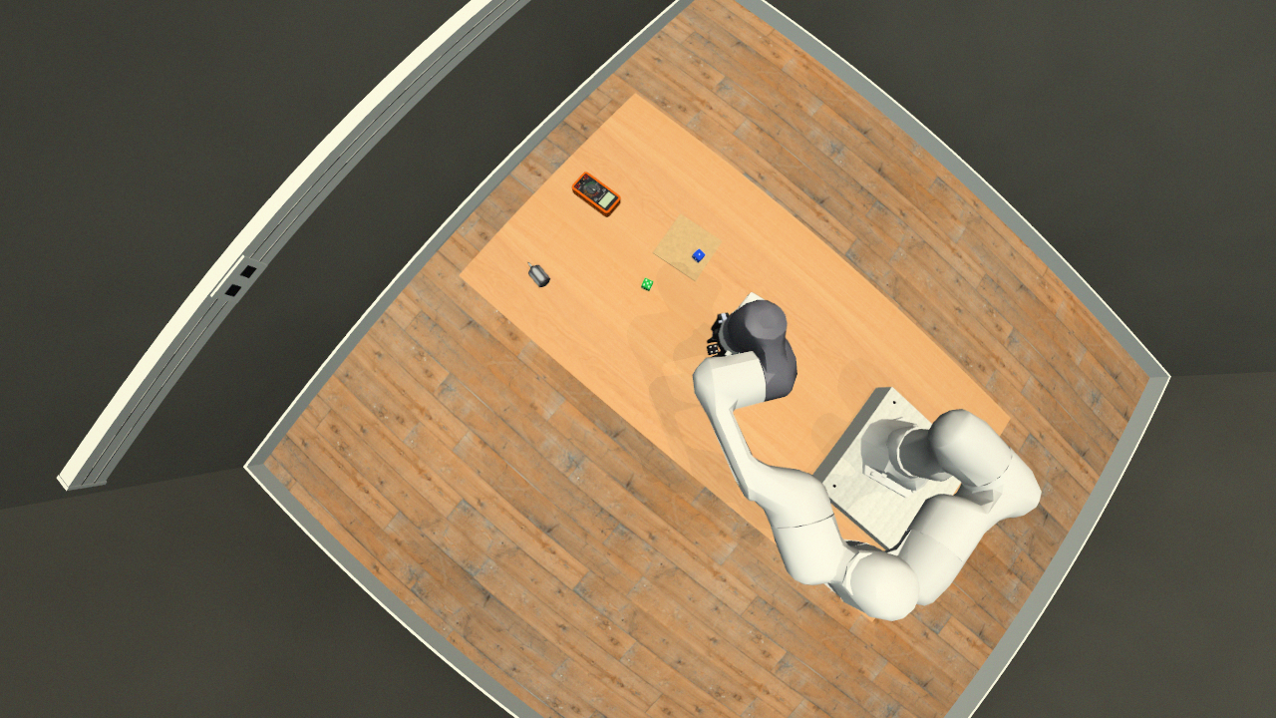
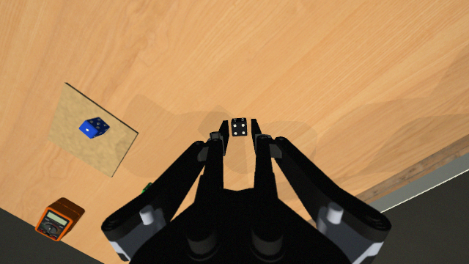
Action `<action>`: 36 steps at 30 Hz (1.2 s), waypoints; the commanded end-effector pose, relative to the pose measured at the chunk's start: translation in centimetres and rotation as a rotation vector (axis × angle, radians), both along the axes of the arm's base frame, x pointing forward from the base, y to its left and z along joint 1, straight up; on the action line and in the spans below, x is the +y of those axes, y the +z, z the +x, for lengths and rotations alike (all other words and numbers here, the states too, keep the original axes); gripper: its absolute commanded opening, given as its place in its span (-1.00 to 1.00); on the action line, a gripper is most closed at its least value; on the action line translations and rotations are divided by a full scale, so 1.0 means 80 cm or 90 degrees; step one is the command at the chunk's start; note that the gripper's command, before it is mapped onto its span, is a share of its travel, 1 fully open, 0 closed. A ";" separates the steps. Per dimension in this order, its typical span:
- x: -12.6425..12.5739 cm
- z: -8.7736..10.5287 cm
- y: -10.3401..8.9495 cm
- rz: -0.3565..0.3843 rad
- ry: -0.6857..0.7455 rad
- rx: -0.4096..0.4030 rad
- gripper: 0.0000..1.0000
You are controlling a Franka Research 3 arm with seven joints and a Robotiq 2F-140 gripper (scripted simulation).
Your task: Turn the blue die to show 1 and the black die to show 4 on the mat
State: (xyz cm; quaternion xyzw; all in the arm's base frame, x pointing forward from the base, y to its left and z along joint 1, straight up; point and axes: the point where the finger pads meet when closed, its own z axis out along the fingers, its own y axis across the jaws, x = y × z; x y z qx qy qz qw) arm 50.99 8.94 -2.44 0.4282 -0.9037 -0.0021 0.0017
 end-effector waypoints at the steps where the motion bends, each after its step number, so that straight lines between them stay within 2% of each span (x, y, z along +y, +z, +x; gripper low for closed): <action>1: 0.000 0.003 -0.007 0.000 0.004 -0.004 -0.36; 10: 0.000 0.003 -0.020 0.000 0.004 -0.004 -0.36; 36: 0.000 0.003 -0.020 0.000 0.004 -0.004 -0.36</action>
